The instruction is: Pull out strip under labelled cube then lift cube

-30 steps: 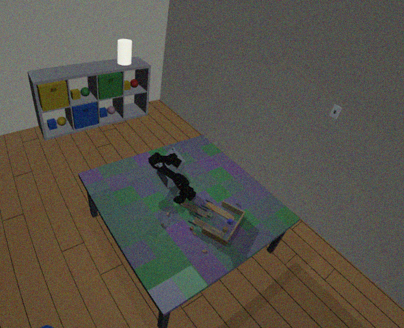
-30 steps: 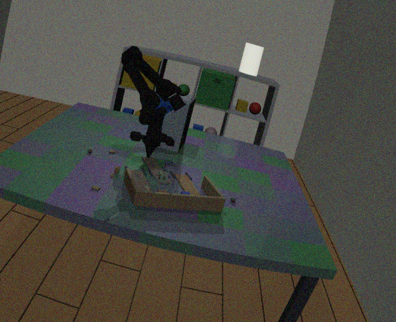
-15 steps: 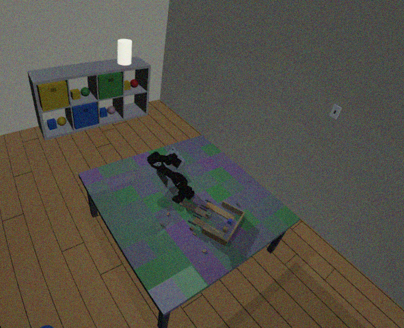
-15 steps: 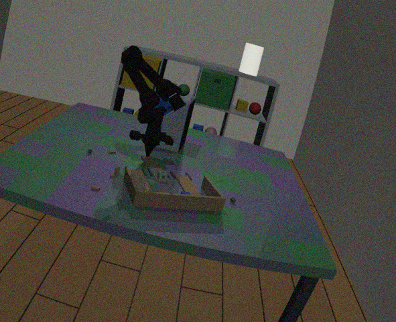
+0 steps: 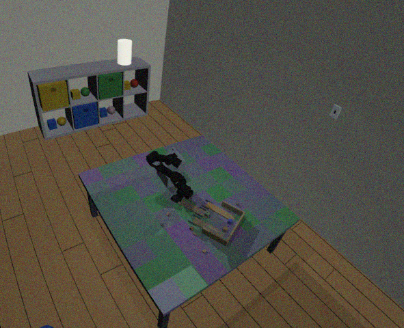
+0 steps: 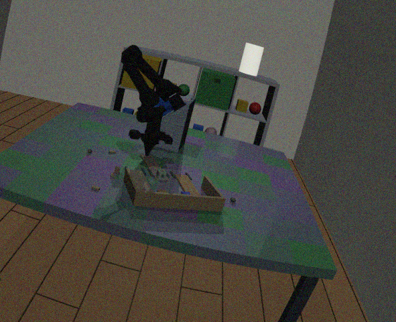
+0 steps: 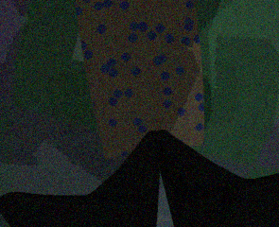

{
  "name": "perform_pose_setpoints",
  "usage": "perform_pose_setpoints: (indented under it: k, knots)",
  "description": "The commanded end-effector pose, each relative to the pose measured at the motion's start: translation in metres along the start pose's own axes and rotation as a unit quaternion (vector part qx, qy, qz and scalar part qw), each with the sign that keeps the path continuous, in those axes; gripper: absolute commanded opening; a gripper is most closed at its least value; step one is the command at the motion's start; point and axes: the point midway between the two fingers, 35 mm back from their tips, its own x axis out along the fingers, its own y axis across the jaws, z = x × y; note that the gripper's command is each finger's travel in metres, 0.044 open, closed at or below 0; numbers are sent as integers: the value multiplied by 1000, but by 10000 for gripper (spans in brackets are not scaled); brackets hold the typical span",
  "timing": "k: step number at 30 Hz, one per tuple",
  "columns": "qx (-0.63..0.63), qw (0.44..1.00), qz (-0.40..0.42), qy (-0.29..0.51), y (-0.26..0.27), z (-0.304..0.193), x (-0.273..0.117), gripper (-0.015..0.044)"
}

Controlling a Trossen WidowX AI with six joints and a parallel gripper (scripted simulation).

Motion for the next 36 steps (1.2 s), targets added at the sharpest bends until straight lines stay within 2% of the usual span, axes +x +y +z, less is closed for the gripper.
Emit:
perform_pose_setpoints:
  k: [1,11,12,17,21,36]
  knots:
    - [-4,1000,9,23,6,-18,5,0]
    - [-4,1000,9,23,6,-25,5,0]
    - [0,1000,0,0,0,-7,-1,0]
    - [-2,1000,9,18,-1,-3,-35,0]
    - [-3,1000,9,21,-2,-3,-41,0]
    - [-6,1000,9,20,6,50,-40,394]
